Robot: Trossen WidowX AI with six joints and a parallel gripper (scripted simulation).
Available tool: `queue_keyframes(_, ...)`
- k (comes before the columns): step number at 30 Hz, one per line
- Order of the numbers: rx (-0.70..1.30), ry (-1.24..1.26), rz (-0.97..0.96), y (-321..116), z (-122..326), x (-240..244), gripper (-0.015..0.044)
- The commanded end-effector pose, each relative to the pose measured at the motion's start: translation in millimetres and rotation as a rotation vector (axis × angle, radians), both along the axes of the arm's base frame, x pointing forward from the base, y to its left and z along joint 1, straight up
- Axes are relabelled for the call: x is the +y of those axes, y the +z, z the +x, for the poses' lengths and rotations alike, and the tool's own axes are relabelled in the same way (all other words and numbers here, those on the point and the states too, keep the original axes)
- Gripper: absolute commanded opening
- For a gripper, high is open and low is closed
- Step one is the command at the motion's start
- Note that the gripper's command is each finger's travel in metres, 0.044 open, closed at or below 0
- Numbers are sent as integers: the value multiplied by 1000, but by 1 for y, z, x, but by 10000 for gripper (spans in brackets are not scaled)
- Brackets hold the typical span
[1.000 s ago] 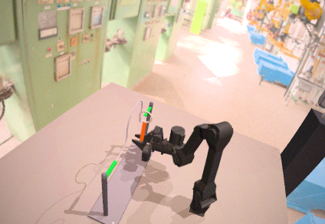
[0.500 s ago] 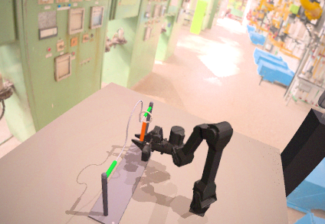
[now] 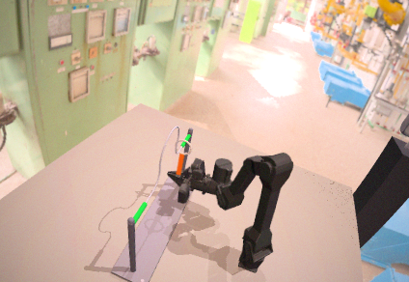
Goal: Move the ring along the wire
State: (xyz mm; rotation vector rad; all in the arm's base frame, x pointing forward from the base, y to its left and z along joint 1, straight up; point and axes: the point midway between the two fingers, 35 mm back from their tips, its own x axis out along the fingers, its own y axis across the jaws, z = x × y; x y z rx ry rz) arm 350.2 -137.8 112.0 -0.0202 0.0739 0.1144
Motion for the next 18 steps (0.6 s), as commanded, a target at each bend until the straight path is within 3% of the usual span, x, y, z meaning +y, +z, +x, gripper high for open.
queue_keyframes(1,0,0,0,0,0,0,-150)
queue_keyframes(18,0,5,3,17,0,2,-150)
